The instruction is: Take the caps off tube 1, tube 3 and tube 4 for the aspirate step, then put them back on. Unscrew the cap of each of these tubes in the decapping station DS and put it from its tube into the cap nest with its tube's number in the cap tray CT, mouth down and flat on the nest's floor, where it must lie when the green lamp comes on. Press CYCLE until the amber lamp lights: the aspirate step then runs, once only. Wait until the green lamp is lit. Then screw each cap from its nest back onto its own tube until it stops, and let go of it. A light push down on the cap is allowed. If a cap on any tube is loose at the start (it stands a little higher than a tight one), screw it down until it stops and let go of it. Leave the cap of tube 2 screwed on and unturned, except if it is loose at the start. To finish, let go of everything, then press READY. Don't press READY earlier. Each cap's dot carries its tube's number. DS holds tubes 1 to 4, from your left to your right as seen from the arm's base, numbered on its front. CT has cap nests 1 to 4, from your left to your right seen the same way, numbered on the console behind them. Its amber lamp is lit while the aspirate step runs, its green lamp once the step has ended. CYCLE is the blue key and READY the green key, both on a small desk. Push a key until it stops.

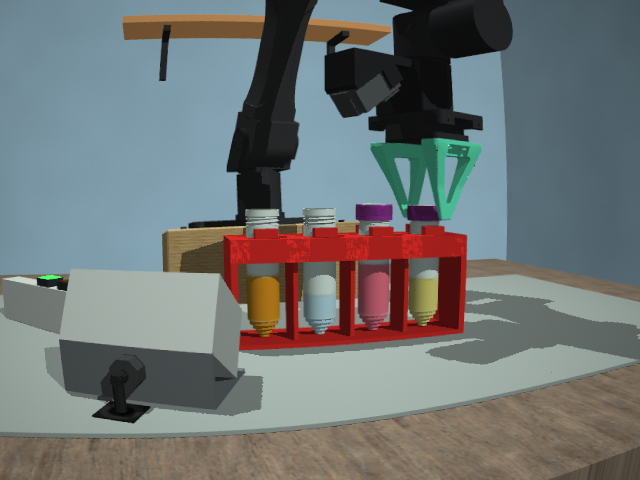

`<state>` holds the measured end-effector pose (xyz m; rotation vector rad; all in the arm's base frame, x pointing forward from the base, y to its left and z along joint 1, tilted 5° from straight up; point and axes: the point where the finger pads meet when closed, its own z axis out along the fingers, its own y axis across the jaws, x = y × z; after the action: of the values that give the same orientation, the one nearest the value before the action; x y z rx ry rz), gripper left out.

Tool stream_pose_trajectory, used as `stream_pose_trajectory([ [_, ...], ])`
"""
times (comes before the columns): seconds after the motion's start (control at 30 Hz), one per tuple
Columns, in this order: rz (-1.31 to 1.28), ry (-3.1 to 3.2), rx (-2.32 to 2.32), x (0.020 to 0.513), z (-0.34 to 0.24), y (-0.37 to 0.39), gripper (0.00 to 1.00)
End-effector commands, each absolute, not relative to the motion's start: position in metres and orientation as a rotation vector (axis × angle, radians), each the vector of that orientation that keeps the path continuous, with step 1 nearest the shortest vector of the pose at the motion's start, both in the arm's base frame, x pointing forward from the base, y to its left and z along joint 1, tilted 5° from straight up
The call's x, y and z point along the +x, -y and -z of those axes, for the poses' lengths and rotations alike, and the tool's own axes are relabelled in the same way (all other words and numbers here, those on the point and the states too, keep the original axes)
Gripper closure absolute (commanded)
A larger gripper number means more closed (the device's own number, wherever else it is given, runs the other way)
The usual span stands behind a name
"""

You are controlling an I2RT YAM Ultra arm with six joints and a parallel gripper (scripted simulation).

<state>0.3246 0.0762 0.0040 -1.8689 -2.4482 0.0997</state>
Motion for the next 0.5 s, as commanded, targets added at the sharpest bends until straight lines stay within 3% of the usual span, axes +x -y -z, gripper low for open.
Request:
stream_pose_trajectory([
  [0.0,-0.072,2.689,-1.513,0.3284,-0.0084,-0.0764,0.51],
  [0.47,-0.045,2.997,-0.69,0.3277,-0.0084,-0.0762,0.51],
])
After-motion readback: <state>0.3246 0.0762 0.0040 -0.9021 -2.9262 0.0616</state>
